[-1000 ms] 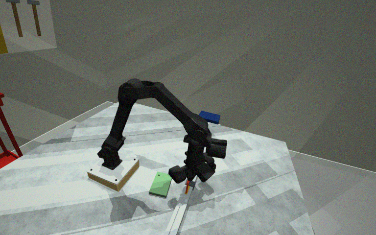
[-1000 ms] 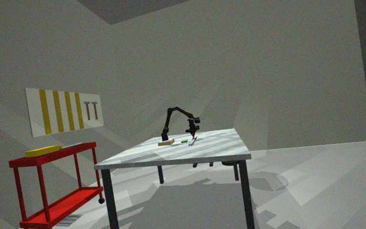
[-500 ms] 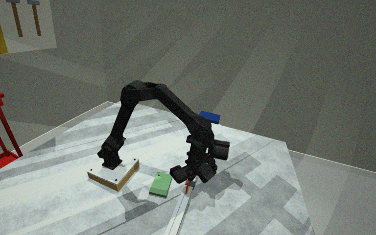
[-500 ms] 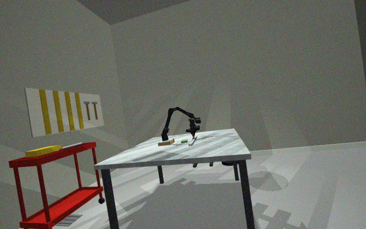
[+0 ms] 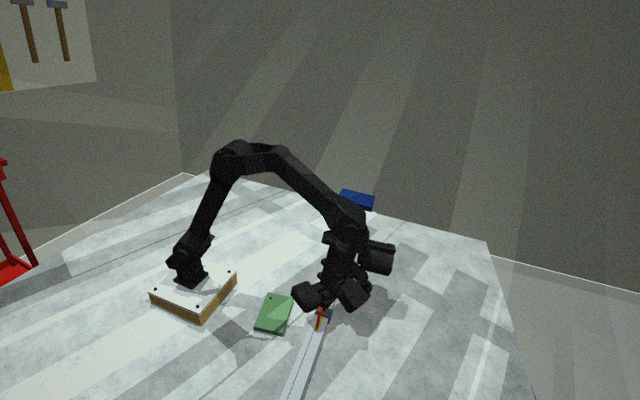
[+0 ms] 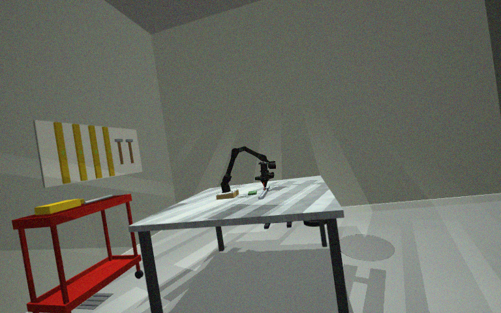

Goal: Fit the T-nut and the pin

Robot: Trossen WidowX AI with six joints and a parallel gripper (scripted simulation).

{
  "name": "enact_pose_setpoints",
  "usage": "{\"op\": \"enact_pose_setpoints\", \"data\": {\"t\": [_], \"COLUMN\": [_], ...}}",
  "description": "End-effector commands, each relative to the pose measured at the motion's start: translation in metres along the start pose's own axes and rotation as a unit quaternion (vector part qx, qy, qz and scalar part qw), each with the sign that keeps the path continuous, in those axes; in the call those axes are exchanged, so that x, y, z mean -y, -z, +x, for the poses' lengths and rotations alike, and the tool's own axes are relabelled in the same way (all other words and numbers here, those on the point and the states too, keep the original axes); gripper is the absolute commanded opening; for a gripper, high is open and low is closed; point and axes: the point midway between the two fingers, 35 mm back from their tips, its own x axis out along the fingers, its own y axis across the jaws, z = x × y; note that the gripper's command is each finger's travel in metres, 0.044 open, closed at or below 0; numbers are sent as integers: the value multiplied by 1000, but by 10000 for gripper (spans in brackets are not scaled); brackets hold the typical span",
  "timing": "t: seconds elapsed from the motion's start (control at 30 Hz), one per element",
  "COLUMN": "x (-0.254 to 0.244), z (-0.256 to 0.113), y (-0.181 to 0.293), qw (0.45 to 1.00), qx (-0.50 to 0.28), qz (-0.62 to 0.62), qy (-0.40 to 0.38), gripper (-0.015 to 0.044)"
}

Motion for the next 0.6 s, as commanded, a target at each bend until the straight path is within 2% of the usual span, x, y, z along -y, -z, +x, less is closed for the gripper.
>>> {"op": "enact_pose_setpoints", "data": {"t": [0.0,0.57], "x": [-1,-1], "z": [0,0], "y": [-1,-1], "qw": [1000,1000], "qx": [-6,-13], "qz": [-3,-1], "qy": [4,9], "gripper": [-150,-150]}}
